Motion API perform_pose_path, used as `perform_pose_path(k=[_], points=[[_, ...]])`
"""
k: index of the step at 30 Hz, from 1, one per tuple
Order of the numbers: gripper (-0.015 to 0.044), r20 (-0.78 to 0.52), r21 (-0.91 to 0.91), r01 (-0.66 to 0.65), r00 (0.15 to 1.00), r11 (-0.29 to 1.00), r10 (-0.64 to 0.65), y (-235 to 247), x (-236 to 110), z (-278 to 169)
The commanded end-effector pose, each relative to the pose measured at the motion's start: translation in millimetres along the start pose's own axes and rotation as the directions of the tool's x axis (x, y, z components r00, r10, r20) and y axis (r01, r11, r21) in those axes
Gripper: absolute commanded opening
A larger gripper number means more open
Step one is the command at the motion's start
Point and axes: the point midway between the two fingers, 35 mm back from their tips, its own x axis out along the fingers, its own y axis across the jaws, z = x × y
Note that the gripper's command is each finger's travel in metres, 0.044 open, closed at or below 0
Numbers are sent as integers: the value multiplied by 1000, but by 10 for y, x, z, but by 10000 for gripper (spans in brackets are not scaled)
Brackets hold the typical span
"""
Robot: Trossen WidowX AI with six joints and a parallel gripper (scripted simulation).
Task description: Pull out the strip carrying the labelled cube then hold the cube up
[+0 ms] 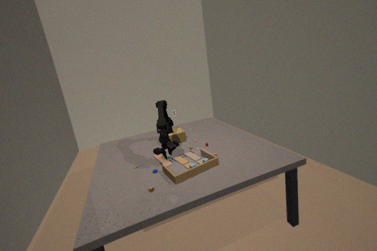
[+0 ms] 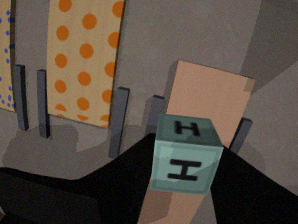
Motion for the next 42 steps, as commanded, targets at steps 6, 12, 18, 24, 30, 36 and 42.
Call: perform_pose_path(k=[6, 12, 18, 24, 30, 36, 42], points=[[0, 0, 3, 5, 1000, 1000, -5, 168, -180, -233], [0, -1, 3, 4, 1000, 1000, -4, 237, -190, -328], [0, -3, 2, 3, 1000, 1000, -3, 356, -195, -491], [0, -5, 0, 2, 1000, 1000, -2, 480, -190, -662], [0, -6, 1, 1, 1000, 1000, -1, 605, -177, -837], [0, -6, 3, 0, 1000, 1000, 0, 678, -176, -940], [0, -6, 3, 0, 1000, 1000, 0, 677, -515, -936]])
